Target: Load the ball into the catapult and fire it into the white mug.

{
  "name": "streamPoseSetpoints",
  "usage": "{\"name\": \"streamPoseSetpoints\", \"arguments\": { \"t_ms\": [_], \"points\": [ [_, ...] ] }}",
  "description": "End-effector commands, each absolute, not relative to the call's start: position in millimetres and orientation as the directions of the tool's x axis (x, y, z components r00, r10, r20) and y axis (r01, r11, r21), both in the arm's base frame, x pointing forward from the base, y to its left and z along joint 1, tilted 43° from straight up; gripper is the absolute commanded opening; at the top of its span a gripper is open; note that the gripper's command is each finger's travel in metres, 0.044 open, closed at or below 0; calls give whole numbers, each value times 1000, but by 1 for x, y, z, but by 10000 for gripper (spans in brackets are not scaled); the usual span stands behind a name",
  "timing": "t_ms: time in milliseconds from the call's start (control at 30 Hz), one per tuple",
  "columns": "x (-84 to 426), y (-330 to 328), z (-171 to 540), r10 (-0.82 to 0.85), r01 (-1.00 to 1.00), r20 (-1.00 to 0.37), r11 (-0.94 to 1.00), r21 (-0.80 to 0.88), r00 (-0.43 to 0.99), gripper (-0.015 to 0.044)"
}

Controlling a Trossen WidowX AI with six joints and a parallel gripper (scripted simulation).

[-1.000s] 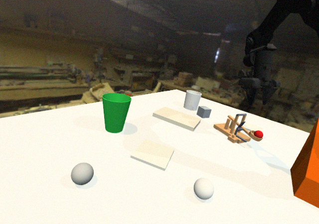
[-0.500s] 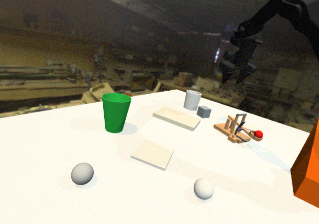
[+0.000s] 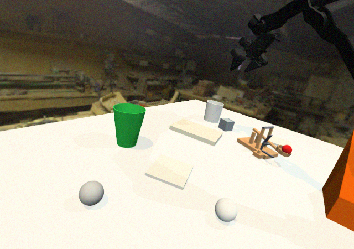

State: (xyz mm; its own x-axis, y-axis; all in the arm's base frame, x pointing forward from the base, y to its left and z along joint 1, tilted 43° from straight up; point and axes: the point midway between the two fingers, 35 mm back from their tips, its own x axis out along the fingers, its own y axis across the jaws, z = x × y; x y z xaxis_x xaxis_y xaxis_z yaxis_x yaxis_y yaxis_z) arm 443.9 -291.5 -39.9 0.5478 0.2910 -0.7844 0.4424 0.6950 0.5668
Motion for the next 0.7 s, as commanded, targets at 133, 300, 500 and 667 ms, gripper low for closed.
{"name": "streamPoseSetpoints", "arguments": {
  "t_ms": [133,300,500,667],
  "points": [
    [445,-290,-46,298,448,-782,685,575,548,440],
    [445,-290,-46,298,448,-782,685,575,548,440],
    [445,-290,-46,298,448,-782,685,575,548,361],
    [445,-290,-46,298,448,-782,685,575,548,230]
  ]
}}
